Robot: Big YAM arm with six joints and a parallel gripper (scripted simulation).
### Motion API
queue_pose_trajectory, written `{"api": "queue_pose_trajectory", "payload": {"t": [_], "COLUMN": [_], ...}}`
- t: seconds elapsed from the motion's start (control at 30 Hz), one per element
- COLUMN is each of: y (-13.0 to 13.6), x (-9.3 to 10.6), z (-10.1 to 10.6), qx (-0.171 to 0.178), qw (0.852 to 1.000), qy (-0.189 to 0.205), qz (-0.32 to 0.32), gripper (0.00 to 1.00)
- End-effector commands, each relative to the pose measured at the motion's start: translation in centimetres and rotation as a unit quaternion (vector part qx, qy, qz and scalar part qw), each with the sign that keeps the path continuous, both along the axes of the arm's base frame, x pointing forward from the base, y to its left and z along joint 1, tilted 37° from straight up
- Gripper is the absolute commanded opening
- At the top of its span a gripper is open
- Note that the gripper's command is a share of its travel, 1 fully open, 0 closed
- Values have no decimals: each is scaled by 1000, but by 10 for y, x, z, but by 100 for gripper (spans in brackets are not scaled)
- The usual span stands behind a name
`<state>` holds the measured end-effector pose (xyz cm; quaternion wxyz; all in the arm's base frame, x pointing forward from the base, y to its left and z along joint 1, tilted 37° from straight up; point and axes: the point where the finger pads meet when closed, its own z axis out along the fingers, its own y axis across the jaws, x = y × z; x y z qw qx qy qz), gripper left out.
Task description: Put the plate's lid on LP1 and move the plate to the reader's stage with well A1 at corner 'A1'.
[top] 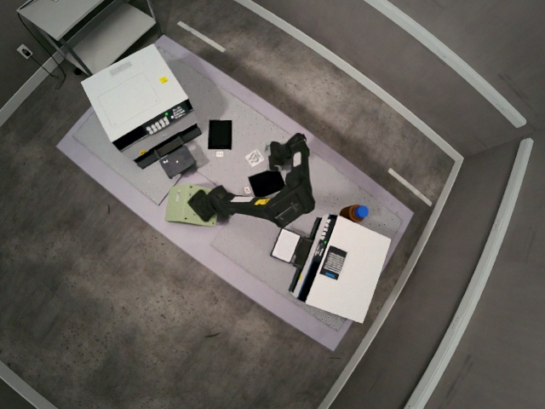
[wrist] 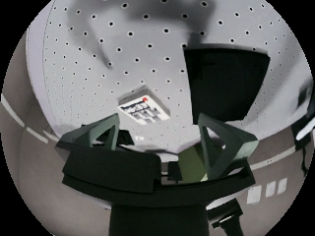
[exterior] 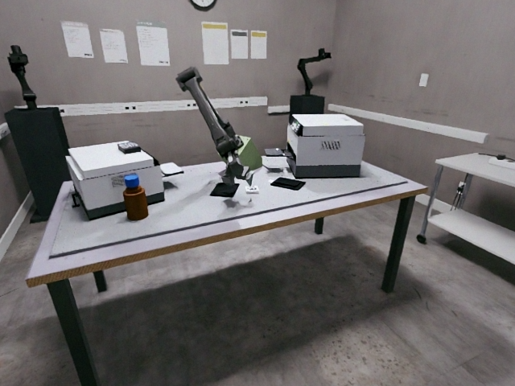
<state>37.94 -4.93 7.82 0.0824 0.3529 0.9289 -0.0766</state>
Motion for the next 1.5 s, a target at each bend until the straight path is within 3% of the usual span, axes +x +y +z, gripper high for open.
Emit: {"api": "queue_pose_trajectory", "payload": {"t": [0.0, 0.1, 0.27, 0.4, 0.53, 0.63, 0.8, 0.97, 1.07, 1.17, 1.4, 1.47], "y": [-21, -33, -48, -50, -66, -80, -91, -95, -109, -123, -140, -143], "x": [0, 0, -5, -7, -17, -24, -32, -38, -43, -49, -64, -67], "z": [21, 31, 36, 36, 44, 50, 54, 55, 63, 75, 87, 87], "qx": [2, -3, 23, 26, 41, 32, 56, 62, 71, 63, 90, 86], "qw": [998, 999, 992, 992, 981, 984, 968, 964, 949, 953, 915, 918], "qy": [-34, -32, -52, -51, -79, -71, -90, -94, -120, -118, -154, -149], "qz": [-52, -35, -109, -111, -173, -160, -225, -240, -284, -271, -361, -358], "gripper": [100, 100, 100, 100, 100, 100, 100, 100, 100, 100, 100, 100]}}
